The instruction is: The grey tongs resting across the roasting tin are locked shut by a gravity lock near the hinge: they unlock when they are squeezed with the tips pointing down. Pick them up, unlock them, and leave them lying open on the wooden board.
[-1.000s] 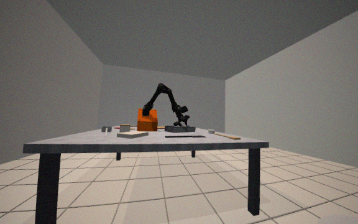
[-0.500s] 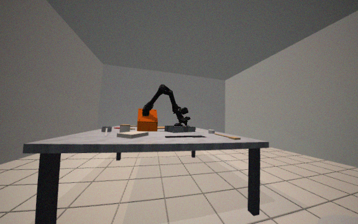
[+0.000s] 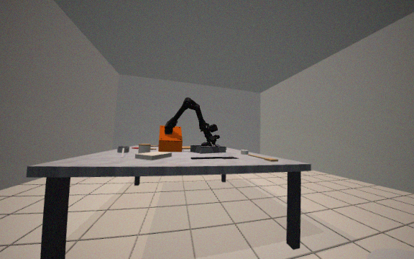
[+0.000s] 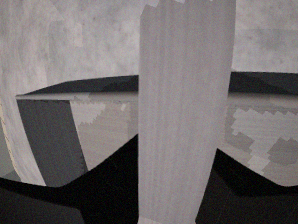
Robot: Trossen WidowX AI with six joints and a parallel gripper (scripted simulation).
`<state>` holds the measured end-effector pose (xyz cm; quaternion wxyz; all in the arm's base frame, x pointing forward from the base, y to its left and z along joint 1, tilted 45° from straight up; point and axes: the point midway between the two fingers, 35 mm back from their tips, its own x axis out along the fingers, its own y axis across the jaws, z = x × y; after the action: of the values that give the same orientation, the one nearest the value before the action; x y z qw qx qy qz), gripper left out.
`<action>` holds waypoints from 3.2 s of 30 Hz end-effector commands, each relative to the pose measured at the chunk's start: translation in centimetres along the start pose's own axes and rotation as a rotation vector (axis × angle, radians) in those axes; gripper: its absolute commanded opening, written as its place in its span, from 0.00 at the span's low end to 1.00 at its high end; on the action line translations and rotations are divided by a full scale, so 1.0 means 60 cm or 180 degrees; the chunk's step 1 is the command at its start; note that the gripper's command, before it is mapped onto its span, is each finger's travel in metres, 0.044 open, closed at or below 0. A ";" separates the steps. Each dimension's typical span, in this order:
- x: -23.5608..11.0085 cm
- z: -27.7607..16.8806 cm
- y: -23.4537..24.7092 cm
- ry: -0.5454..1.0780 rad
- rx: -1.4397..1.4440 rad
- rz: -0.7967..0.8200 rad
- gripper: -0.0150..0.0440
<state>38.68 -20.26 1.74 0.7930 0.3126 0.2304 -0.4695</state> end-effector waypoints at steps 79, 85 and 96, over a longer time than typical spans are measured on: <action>-0.109 -0.059 0.078 0.0193 -0.0419 -0.1613 0.00; -0.116 -0.140 0.109 0.0372 -0.0898 -0.1572 0.00; -0.140 -0.290 0.140 0.0607 -0.1767 -0.1521 0.00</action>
<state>41.02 -2.58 -1.24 0.6841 0.0951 0.4646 -0.5542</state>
